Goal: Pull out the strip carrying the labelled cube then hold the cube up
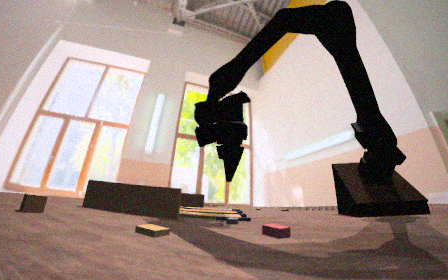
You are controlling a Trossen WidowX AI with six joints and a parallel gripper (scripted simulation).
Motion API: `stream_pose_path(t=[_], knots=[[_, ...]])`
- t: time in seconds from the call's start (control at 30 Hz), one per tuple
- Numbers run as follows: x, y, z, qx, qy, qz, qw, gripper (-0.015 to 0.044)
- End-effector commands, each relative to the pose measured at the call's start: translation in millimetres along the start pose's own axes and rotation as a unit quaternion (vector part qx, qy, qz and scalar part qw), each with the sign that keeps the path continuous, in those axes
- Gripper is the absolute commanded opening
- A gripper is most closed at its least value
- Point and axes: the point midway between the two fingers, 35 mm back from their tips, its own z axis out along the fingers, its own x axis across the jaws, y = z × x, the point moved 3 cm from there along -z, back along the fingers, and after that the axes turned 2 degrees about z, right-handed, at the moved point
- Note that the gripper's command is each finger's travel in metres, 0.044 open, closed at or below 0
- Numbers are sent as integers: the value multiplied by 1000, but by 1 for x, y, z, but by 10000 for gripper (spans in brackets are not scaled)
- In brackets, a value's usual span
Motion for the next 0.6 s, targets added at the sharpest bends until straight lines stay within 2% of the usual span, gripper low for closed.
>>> stream_pose_path(t=[0.0,0.57], knots=[[-1,0,8,6,-2,0,1000,0],[0,2,36,5,-2,0,1000,0]])
